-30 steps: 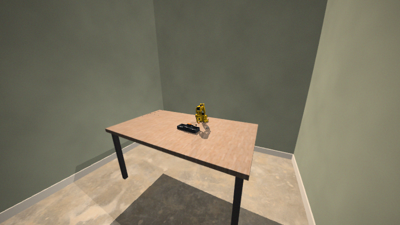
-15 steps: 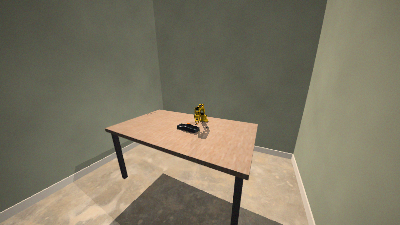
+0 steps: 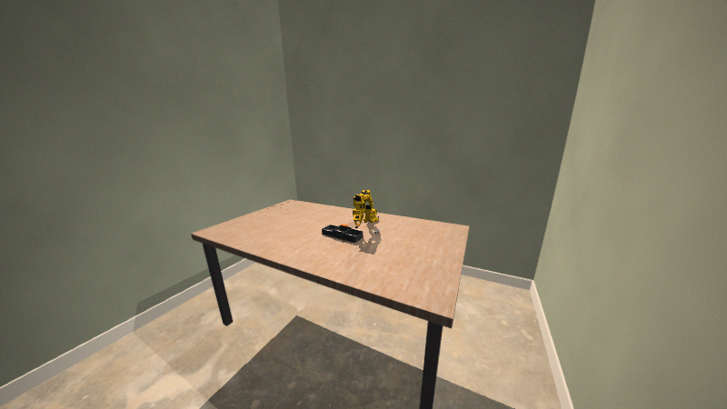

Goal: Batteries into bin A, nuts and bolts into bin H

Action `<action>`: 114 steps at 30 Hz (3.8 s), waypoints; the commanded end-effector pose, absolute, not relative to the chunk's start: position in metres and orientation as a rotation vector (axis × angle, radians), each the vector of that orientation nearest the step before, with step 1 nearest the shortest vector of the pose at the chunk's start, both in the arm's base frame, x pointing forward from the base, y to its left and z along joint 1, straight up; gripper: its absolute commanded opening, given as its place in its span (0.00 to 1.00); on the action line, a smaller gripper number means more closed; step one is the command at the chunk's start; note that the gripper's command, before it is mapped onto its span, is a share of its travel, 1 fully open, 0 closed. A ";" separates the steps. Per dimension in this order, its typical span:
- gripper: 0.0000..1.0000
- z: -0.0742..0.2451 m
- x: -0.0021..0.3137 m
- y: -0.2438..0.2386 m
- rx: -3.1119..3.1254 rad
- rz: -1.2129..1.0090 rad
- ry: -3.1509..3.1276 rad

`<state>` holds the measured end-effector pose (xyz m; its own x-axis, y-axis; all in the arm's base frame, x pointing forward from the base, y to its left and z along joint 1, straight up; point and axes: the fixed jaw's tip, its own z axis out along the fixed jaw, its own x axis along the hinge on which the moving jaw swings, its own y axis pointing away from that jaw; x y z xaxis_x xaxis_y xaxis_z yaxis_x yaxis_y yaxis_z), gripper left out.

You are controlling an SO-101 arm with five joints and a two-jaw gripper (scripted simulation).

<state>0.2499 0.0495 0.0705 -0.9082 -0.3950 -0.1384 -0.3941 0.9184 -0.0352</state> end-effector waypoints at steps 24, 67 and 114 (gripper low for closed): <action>0.00 0.081 0.289 0.044 -0.210 0.020 2.865; 0.00 0.091 0.296 0.039 -0.145 0.025 2.809; 0.00 0.070 0.295 0.039 -0.146 0.024 2.830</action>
